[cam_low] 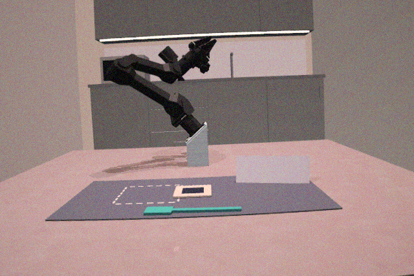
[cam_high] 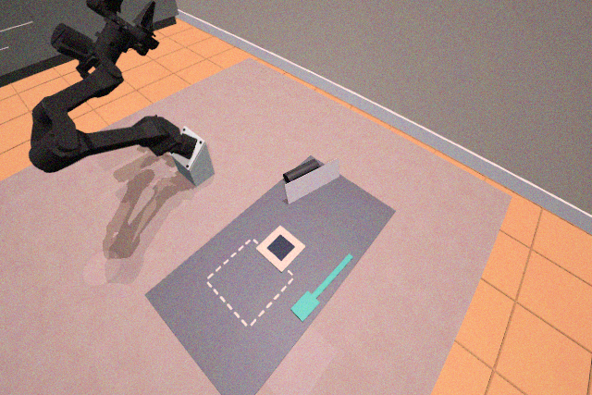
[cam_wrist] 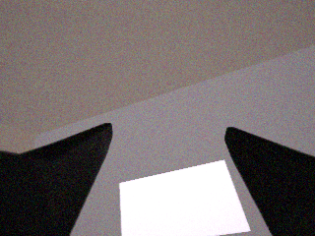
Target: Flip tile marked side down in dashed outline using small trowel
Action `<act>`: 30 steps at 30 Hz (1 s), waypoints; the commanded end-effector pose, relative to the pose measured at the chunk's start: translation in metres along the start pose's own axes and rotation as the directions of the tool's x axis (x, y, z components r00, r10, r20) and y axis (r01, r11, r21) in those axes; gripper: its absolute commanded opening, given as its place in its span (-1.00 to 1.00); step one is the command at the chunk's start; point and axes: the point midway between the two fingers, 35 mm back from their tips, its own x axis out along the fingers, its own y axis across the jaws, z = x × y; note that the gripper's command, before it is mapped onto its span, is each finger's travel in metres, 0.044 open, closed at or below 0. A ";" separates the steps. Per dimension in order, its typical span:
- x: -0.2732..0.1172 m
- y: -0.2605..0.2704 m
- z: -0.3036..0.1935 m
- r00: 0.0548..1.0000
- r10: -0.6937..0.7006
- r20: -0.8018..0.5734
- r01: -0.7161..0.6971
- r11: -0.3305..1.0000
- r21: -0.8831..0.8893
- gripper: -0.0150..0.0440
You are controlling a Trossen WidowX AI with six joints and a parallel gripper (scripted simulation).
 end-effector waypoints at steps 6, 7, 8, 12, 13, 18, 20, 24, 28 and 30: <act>0.013 0.011 0.000 0.999 0.047 0.002 -0.047 0.999 0.011 0.33; 0.016 0.013 0.000 0.999 0.054 0.003 -0.054 0.998 0.018 0.24; 0.017 0.014 0.001 0.998 0.060 0.005 -0.060 0.998 0.030 0.15; 0.025 0.021 0.001 0.996 0.093 0.008 -0.093 0.993 0.078 -0.15; 0.028 0.024 0.001 0.995 0.104 0.008 -0.104 0.990 0.090 -0.15; 0.038 0.033 0.004 0.990 0.143 0.017 -0.144 0.976 0.165 -0.15; 0.041 0.036 0.005 0.987 0.157 0.022 -0.158 0.968 0.196 -0.15; 0.049 0.044 0.009 0.981 0.190 0.035 -0.192 0.940 0.281 -0.15; 0.058 0.054 0.012 0.973 0.224 0.048 -0.226 0.903 0.366 -0.15; 0.062 0.059 0.014 0.969 0.242 0.055 -0.243 0.880 0.407 -0.15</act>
